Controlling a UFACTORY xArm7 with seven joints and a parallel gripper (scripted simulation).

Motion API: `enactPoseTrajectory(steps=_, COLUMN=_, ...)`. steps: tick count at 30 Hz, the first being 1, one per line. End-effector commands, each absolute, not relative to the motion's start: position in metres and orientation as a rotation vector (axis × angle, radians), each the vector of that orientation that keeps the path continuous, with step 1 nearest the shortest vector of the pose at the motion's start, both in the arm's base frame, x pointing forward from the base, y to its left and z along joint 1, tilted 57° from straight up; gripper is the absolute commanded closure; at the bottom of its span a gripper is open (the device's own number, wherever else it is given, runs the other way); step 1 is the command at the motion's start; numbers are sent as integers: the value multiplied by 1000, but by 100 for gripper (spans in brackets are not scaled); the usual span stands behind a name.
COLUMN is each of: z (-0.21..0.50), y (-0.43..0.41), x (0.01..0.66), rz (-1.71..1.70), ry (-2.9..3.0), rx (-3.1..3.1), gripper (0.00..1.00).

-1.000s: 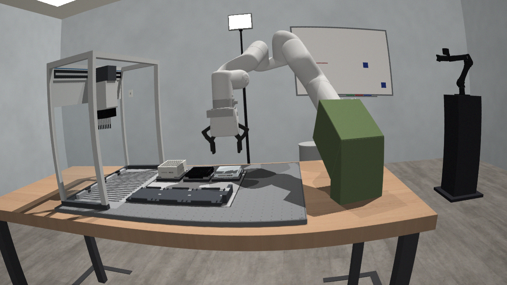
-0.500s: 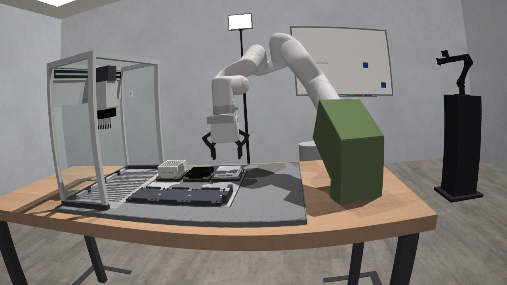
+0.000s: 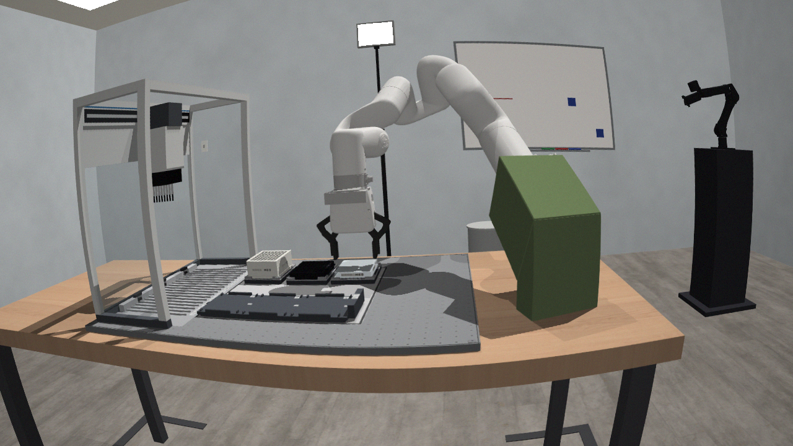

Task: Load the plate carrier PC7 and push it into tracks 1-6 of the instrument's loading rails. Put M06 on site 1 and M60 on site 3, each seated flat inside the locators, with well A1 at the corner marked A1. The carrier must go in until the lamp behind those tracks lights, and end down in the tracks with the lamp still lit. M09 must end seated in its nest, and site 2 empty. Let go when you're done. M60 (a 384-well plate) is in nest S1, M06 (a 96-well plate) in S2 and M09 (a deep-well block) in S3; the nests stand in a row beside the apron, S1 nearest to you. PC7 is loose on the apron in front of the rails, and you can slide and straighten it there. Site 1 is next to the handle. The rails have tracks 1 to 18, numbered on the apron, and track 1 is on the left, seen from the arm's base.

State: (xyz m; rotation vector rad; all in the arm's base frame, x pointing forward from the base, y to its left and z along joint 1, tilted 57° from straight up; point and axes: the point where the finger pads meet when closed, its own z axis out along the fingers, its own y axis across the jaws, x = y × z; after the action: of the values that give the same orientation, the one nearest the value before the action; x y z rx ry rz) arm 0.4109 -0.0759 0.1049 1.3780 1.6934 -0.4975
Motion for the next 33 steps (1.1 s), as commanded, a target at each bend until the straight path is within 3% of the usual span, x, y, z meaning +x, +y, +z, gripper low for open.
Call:
enactPoseTrajectory(steps=1, z=104, y=-77, x=413, rz=-494, ry=1695, rx=1375, gripper=0)
enactPoseTrajectory(steps=33, z=97, y=-86, x=417, rz=-494, ry=1695, rx=1375, gripper=0)
